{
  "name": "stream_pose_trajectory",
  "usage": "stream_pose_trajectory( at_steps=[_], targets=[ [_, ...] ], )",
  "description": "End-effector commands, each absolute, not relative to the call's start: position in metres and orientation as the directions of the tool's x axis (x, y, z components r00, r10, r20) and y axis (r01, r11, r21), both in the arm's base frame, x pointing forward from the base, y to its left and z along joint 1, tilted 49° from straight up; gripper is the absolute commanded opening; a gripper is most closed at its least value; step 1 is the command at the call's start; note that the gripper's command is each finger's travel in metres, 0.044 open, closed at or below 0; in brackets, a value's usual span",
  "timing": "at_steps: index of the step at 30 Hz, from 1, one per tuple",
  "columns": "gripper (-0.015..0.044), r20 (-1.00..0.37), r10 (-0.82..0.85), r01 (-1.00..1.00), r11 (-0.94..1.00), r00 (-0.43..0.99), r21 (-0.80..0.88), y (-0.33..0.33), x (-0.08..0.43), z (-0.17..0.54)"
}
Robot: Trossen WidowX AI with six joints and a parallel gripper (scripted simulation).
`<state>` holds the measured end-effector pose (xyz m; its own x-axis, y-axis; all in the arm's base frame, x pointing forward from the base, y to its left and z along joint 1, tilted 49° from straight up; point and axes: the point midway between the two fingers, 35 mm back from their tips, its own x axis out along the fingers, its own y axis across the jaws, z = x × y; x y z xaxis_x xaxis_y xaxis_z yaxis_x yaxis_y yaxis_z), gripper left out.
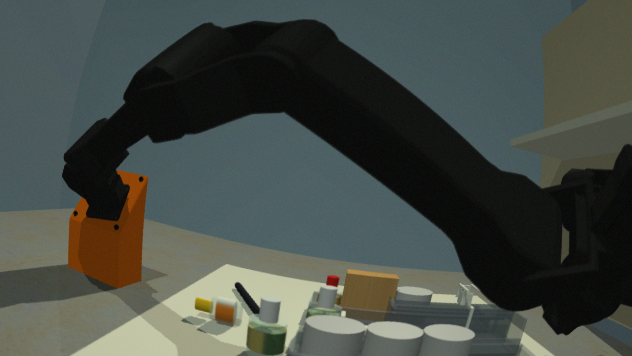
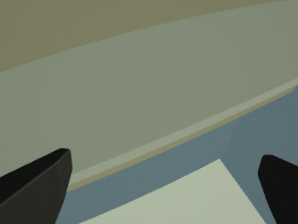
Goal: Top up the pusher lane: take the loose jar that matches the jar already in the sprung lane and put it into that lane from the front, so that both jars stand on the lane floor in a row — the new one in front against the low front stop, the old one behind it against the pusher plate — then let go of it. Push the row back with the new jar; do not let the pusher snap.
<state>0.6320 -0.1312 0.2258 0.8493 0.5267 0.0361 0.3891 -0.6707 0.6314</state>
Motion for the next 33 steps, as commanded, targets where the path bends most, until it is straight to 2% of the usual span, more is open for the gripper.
stream_pose_trajectory(
  at_steps=[1,4,9,15,18,25,29,33],
  targets=[
    [0.0426,0.031,0.522,0.386,-0.67,0.853,0.634,-0.131,0.632,0.225],
    [0.044,-0.049,0.448,0.36,-0.644,0.893,0.675,-0.122,0.637,0.212],
    [0.044,-0.285,0.289,0.398,-0.499,0.914,0.77,-0.102,0.628,0.172],
    [0.044,-0.617,0.087,0.622,-0.17,0.782,0.764,-0.081,0.579,0.113],
    [0.044,-0.698,0.028,0.698,-0.058,0.716,0.713,-0.076,0.558,0.099],
    [0.044,-0.847,-0.138,0.848,0.233,0.513,0.475,-0.071,0.494,0.072],
    [0.044,-0.894,-0.25,0.88,0.403,0.371,0.252,-0.071,0.449,0.063],
    [0.044,-0.905,-0.368,0.825,0.564,0.214,-0.034,-0.071,0.401,0.059]
  ],
)
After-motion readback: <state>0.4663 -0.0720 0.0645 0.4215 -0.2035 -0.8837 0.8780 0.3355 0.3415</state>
